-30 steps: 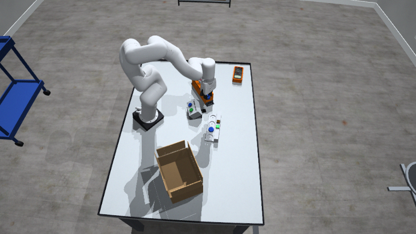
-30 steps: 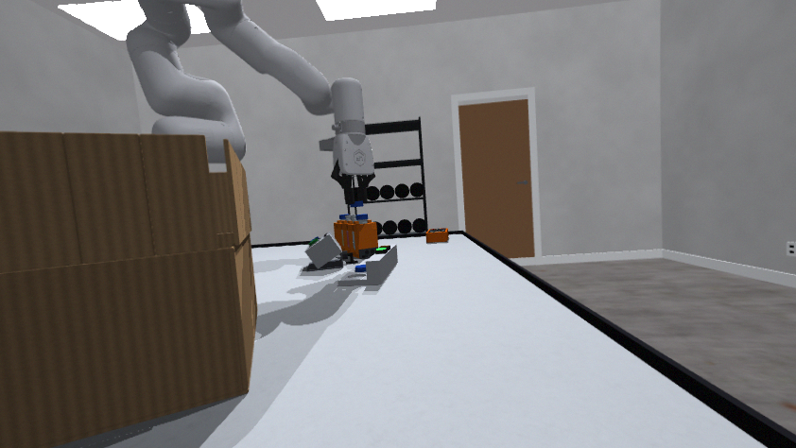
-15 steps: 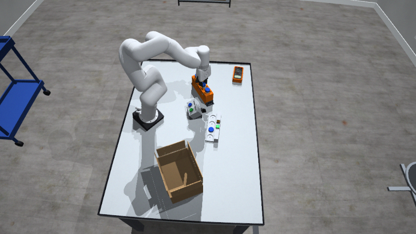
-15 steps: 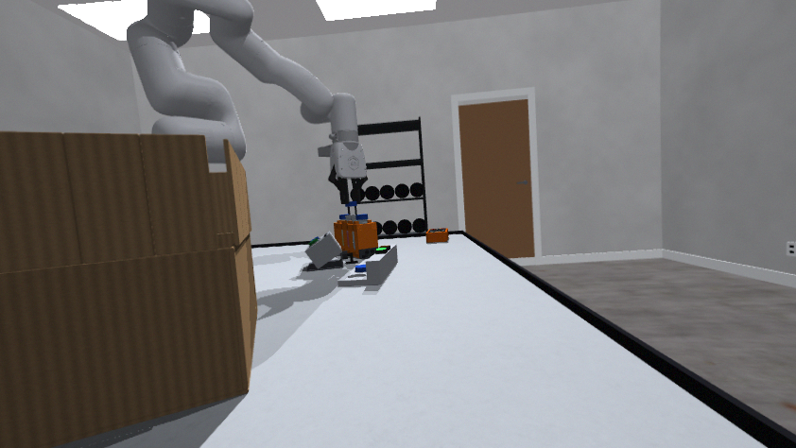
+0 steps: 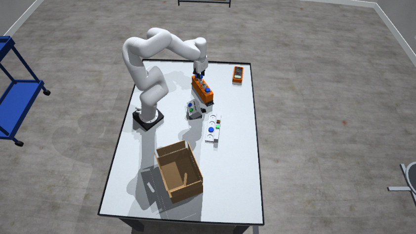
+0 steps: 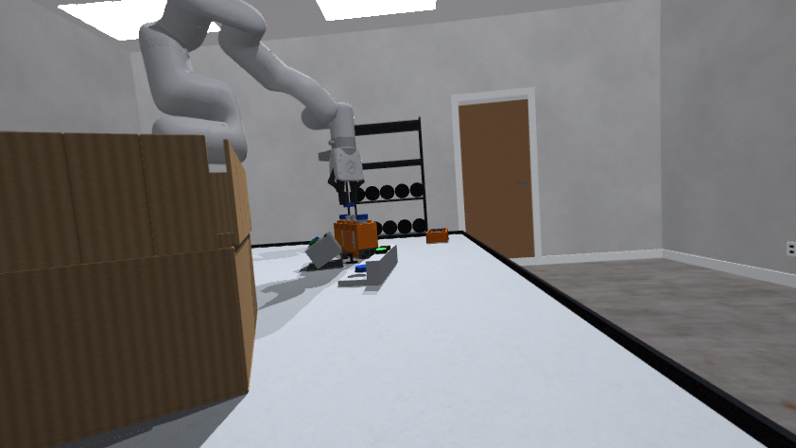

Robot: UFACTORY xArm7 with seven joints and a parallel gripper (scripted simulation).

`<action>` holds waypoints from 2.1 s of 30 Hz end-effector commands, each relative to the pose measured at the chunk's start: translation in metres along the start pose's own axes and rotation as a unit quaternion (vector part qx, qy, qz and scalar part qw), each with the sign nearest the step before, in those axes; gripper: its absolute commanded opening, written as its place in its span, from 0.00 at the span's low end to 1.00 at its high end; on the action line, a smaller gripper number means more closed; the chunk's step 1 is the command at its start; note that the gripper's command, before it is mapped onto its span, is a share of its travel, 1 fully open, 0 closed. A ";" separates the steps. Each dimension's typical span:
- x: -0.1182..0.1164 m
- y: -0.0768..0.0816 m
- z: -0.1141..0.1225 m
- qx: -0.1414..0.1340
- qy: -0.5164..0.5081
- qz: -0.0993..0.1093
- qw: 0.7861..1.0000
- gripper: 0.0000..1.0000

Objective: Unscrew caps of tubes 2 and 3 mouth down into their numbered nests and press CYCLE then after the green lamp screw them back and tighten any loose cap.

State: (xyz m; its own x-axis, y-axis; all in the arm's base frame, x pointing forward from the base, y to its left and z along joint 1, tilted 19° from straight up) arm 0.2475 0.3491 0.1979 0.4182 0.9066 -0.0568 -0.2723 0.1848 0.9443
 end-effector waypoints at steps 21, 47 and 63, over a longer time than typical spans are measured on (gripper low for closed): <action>0.002 -0.024 -0.001 0.000 0.001 0.002 1.000 0.00; 0.002 -0.034 -0.001 0.000 0.001 0.002 1.000 0.00; 0.002 -0.034 -0.001 0.000 0.001 0.002 1.000 0.46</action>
State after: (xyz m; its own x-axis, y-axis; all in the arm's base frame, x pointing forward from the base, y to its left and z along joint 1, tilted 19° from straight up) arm 0.2568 0.3438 0.1644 0.4173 0.9069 -0.0575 -0.2725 0.1852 0.9441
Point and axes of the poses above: the point where the finger pads meet when closed, its own y axis back along the fingers, its own x axis across the jaws, z = x × y, the point moved 7 cm from there along y, back along the fingers, and after that the axes turned 12 degrees about y, right-handed, at the moved point
